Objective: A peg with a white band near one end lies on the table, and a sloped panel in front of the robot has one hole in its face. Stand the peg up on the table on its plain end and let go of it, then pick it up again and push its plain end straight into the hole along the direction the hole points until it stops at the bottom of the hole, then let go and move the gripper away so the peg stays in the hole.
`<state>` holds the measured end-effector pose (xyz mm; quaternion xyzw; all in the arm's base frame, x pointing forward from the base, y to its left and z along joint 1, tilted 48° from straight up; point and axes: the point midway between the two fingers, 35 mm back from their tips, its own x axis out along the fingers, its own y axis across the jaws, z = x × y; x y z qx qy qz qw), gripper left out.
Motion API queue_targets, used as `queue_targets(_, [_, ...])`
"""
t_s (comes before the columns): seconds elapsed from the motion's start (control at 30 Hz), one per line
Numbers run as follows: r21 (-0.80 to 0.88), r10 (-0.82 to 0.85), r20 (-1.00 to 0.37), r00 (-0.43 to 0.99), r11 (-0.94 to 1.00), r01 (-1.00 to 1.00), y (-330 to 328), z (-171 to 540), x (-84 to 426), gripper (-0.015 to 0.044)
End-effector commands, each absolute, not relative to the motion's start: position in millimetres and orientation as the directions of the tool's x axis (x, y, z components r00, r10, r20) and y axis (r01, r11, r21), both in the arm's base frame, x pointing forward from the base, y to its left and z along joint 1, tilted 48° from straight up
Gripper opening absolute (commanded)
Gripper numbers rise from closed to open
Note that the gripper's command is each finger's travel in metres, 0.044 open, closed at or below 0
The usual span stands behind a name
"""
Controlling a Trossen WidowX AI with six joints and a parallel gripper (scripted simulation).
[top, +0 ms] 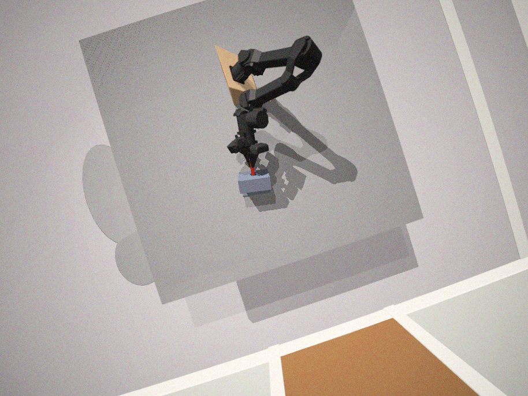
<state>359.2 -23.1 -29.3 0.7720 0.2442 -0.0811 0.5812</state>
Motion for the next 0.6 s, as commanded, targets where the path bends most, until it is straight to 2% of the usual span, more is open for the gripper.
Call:
queue_targets(0.0, [0.859,0.277,-0.407,0.871,-0.209,0.468,-23.9,-29.6,362.3,0.0])
queue_targets(0.57, [0.859,0.277,-0.406,0.871,-0.209,0.467,-21.7,-32.5,368.9,0.0])
